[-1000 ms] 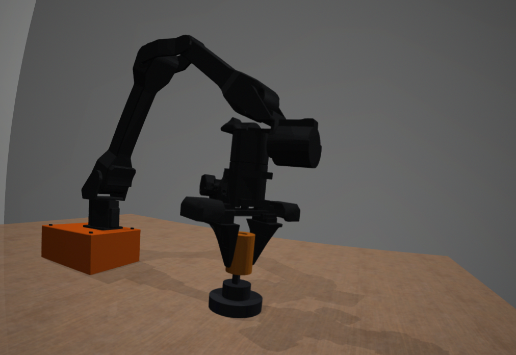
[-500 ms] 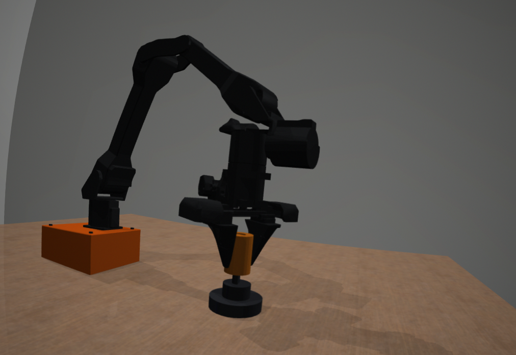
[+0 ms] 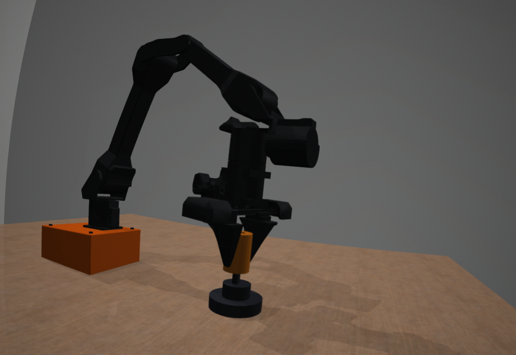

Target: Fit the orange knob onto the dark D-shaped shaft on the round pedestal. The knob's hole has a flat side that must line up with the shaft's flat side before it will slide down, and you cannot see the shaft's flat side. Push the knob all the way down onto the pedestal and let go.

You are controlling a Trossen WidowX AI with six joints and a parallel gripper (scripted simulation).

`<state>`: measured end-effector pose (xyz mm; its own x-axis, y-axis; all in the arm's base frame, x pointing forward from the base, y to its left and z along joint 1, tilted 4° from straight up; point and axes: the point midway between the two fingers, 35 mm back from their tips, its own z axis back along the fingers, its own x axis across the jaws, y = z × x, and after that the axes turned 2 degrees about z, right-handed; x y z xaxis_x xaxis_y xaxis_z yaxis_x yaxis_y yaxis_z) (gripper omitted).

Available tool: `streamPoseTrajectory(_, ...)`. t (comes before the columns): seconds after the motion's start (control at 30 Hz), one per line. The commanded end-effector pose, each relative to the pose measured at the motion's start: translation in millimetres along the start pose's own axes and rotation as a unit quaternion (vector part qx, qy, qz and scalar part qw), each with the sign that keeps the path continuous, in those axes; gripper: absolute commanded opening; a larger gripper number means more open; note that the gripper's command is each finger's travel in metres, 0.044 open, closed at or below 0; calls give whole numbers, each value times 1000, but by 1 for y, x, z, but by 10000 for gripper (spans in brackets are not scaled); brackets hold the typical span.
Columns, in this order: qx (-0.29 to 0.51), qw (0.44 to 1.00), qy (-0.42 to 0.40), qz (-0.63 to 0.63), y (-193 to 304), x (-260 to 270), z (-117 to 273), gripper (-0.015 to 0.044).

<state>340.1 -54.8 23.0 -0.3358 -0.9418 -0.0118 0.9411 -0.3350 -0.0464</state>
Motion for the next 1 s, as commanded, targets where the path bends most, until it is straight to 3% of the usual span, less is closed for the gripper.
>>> streamPoseTrajectory(0.0,5,1000,0,5,4,-1,3,0)
streamPoseTrajectory(0.97,5,1000,0,0,1,0,2,0)
